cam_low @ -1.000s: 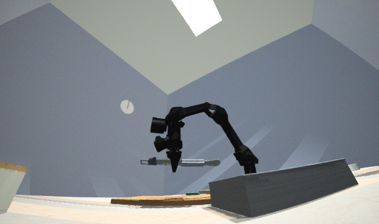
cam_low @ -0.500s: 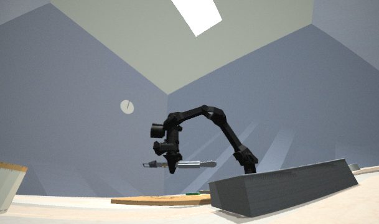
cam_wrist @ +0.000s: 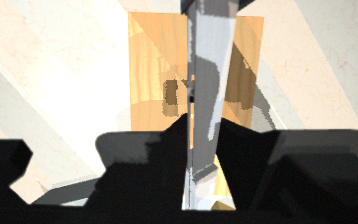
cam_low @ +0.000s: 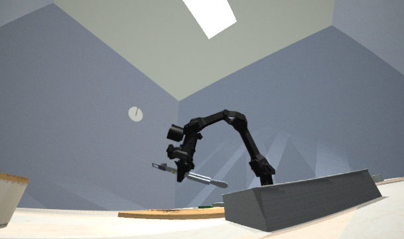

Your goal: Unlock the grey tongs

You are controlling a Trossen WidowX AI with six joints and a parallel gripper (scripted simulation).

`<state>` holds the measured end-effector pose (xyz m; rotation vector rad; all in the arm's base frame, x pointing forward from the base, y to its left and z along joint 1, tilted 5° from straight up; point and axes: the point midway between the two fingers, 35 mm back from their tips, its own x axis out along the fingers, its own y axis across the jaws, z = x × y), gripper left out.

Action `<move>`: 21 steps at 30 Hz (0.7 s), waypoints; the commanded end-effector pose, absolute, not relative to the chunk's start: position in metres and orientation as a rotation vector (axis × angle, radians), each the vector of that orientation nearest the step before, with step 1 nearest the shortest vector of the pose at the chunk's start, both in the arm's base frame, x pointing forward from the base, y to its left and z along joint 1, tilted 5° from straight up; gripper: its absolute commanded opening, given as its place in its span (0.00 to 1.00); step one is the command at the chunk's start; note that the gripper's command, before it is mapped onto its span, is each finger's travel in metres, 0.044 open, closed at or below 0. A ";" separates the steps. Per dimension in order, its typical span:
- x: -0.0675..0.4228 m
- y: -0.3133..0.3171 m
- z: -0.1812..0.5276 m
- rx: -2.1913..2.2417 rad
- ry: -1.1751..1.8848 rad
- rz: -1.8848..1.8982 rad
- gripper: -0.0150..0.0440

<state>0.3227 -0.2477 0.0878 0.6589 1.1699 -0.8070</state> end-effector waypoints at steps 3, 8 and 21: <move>0.324 -0.249 0.098 0.575 1.065 -0.837 0.00; 0.325 -0.248 0.106 0.515 0.974 -0.861 0.00; 0.322 -0.243 0.130 0.386 0.729 -0.920 0.00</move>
